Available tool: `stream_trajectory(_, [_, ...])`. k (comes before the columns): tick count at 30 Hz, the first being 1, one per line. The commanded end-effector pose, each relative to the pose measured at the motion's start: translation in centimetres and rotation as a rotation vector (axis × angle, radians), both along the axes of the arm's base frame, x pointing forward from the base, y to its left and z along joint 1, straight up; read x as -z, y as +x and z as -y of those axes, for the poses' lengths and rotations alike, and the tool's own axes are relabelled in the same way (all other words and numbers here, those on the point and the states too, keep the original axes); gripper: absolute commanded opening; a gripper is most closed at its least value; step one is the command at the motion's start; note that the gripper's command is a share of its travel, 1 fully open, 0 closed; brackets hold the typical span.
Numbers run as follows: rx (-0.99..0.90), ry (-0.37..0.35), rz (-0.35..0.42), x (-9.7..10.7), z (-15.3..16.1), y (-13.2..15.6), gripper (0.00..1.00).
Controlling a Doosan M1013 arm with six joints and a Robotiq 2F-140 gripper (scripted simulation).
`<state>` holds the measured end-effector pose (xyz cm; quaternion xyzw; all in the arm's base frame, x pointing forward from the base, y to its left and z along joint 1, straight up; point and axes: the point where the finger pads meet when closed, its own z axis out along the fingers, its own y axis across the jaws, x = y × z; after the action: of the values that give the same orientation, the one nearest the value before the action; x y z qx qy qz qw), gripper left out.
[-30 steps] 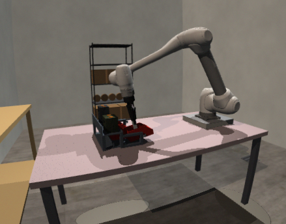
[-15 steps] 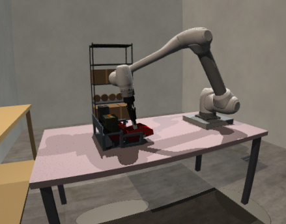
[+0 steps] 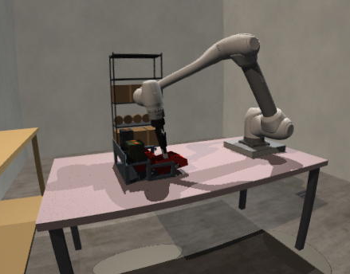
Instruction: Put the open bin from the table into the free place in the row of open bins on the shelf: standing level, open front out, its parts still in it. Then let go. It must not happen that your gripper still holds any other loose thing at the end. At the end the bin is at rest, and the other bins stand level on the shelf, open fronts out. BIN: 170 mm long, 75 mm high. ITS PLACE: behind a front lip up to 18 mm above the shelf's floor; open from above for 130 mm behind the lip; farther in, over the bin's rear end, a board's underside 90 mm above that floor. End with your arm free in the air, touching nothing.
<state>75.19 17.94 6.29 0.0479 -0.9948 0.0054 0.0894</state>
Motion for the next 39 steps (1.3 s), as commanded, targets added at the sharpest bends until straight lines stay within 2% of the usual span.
stream_trajectory(1, [0.000, 0.000, 0.000, 0.07, 0.00, 0.00, 0.00])
stream_trajectory(39, [0.000, 0.000, 0.000, 0.66, 0.00, 0.01, 0.00])
